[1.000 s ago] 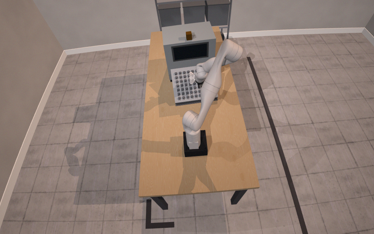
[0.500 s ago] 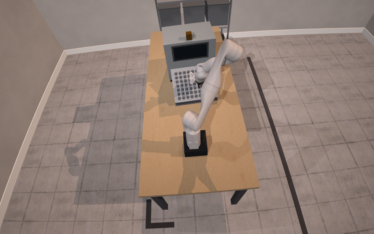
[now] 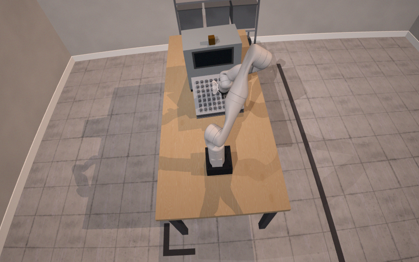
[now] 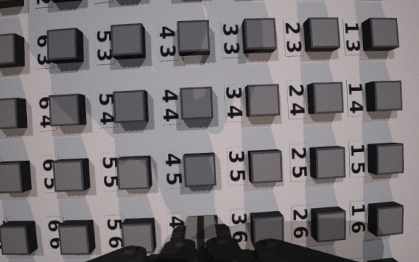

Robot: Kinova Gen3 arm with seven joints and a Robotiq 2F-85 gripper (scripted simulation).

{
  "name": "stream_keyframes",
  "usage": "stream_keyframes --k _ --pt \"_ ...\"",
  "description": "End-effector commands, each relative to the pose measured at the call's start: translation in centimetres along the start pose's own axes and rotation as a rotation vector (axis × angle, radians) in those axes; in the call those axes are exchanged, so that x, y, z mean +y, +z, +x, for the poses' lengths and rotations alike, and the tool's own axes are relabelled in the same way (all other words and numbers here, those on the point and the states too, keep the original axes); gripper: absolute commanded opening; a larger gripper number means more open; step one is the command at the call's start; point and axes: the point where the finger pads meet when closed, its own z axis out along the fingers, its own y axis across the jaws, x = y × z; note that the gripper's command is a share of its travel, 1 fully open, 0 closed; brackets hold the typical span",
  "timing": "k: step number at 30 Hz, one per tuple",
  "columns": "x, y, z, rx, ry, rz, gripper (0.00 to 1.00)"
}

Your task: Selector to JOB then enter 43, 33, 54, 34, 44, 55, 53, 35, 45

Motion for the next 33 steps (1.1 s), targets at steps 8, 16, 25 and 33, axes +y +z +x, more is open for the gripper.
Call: stream_keyframes --k 8,16,25,33 --pt "0.1 -0.3 0.0 0.0 0.0 -0.001 0.1" --pt "0.1 -1.0 0.0 0.0 0.0 -0.001 0.1" --pt "0.1 -2.5 0.0 0.0 0.0 -0.001 0.1" --pt "0.1 -3.1 0.0 0.0 0.0 -0.001 0.1"
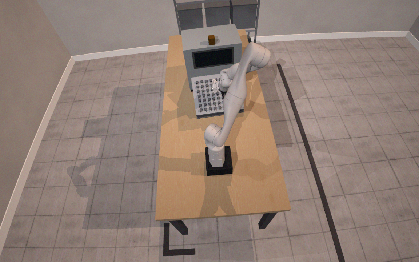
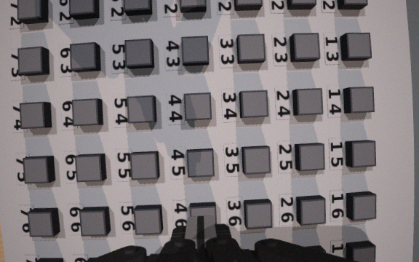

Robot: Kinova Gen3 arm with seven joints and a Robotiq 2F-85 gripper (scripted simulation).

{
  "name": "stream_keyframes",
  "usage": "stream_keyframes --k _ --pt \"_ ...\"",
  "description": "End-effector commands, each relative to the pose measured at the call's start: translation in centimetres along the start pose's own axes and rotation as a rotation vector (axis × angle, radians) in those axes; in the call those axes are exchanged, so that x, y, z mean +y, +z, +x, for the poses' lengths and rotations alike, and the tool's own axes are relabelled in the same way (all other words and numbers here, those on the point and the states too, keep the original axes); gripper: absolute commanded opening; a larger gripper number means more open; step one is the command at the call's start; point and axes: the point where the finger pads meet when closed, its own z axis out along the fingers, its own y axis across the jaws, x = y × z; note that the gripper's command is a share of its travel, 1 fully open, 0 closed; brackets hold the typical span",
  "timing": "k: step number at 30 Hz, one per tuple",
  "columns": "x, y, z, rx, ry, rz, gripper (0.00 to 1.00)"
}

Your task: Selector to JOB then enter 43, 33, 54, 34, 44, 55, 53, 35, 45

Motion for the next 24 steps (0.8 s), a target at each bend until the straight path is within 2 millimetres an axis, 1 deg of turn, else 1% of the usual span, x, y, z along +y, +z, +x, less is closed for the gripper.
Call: stream_keyframes --k 1,8,10,12,15,17,19,21,24 --pt "0.1 -0.1 0.0 -0.001 -0.001 -0.002 0.1" --pt "0.1 -0.3 0.0 -0.001 -0.001 -0.002 0.1" --pt "0.1 -0.3 0.3 -0.001 -0.001 -0.002 0.1" --pt "0.1 -0.3 1.2 -0.001 -0.001 -0.002 0.1" --pt "0.1 -0.2 3.5 -0.001 -0.001 -0.002 0.1" --pt "0.1 -0.2 3.5 -0.001 -0.001 -0.002 0.1" --pt "0.1 -0.2 5.2 -0.001 -0.001 -0.002 0.1" --pt "0.1 -0.2 6.3 -0.001 -0.001 -0.002 0.1" --pt "0.1 -0.2 6.8 -0.001 -0.001 -0.002 0.1"
